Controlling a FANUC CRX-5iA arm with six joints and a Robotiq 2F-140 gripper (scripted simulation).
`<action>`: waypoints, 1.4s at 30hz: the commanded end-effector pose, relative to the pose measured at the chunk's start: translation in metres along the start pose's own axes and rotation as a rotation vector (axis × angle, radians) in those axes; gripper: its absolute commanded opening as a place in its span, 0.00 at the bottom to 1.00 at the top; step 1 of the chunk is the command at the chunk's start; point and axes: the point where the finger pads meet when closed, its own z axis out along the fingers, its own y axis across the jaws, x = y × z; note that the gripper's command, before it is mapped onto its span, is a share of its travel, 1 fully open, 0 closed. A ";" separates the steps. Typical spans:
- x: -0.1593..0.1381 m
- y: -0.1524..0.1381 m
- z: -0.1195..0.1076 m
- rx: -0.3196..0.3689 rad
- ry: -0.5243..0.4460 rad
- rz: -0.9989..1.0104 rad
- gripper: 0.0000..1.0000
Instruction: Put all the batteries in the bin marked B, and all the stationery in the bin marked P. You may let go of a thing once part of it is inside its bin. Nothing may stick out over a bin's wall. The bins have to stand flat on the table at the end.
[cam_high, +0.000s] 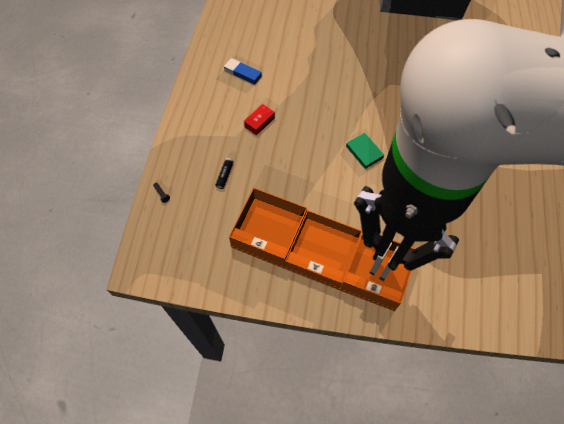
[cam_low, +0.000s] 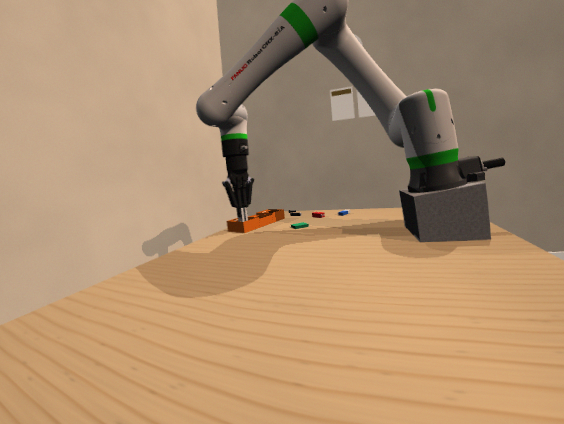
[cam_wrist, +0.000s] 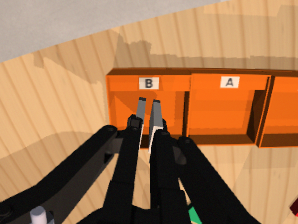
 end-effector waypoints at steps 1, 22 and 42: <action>0.000 0.000 0.000 0.000 0.000 0.000 0.15; 0.000 0.000 -0.008 0.000 0.000 0.000 0.15; 0.000 0.000 -0.038 0.000 0.000 0.000 0.15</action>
